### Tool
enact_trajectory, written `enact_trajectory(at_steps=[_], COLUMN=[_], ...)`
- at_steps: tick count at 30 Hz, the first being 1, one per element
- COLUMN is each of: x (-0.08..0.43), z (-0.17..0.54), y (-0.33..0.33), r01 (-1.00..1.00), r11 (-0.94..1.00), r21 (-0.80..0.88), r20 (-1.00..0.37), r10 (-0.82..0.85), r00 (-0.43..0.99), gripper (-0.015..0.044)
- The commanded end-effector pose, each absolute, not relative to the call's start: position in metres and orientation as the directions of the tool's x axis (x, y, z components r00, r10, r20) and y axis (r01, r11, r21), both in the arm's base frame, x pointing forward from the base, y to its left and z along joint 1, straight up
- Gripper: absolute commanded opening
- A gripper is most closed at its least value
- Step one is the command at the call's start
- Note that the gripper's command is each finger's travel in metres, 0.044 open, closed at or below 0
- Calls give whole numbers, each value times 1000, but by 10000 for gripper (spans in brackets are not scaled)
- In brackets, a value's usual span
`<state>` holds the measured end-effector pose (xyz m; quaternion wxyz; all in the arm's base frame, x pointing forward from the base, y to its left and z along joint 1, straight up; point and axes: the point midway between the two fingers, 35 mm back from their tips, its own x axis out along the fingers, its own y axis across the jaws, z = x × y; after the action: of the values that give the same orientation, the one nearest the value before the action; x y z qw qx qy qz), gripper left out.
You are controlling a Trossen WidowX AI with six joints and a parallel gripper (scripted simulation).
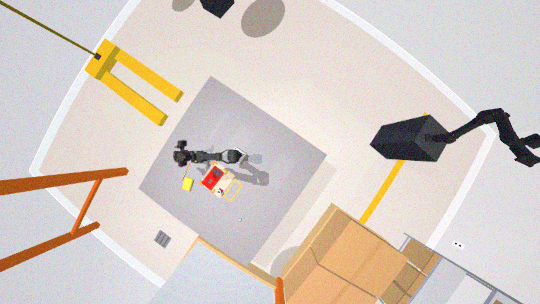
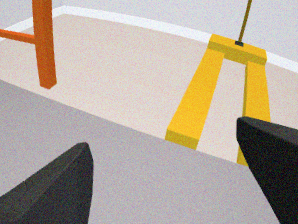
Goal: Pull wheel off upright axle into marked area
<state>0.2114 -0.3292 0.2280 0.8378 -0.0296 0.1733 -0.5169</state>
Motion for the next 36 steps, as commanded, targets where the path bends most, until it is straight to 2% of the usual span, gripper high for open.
enact_trajectory(at_steps=[1,10,20,27,36], x=[251,316,365,383,385], z=[213,182,152,132,107], y=[-307,-254,-177,-118,-26], r01=[779,604,416,292,109], r11=[588,770,900,954,994], r21=[-219,-206,-130,-76,-20], r20=[-357,-543,-712,-827,-956], r10=[-791,-603,-377,-224,-51], r00=[497,584,592,516,289], gripper=[300,300,300,300,300])
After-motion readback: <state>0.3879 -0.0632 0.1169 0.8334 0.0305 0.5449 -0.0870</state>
